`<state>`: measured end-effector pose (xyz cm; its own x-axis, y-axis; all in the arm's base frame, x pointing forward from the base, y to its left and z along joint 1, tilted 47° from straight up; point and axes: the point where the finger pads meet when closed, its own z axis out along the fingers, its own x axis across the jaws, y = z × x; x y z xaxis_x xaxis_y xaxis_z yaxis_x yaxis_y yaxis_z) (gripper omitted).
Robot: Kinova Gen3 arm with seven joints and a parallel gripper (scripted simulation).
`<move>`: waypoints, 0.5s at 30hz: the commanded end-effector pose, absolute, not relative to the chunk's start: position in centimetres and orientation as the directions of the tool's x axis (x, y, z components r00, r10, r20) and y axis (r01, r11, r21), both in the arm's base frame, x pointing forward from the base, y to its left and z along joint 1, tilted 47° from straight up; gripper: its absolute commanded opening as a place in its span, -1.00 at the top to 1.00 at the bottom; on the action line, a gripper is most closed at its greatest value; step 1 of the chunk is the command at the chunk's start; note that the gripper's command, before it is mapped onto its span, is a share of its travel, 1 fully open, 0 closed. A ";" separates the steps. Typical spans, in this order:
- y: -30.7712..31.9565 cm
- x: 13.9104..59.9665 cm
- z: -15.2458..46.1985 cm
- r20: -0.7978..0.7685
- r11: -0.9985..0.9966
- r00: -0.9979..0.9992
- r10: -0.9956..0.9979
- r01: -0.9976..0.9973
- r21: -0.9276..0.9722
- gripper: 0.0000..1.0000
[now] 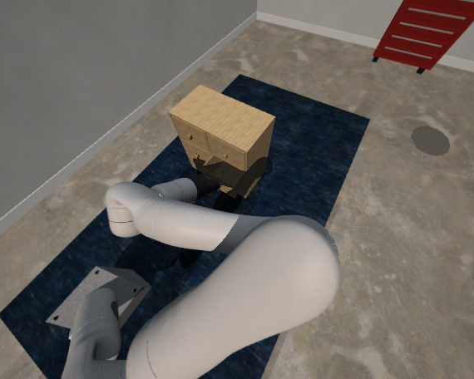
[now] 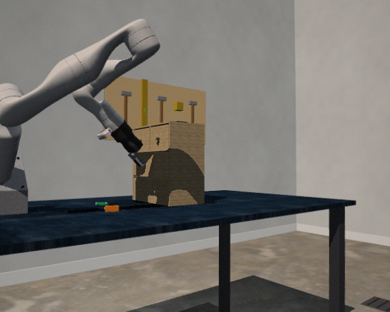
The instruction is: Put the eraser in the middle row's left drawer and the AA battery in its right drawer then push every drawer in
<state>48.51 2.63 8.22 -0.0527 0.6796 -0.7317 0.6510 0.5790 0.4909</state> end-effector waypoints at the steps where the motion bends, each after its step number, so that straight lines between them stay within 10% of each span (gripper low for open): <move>1: 2.8 48.5 8.3 -0.731 0.580 -0.054 0.680 0.649 0.492 0.26; 10: 2.8 48.5 8.3 -0.731 0.580 -0.054 0.680 0.649 0.492 -0.34; 15: 2.8 48.5 8.3 -0.731 0.580 -0.054 0.680 0.649 0.492 -0.34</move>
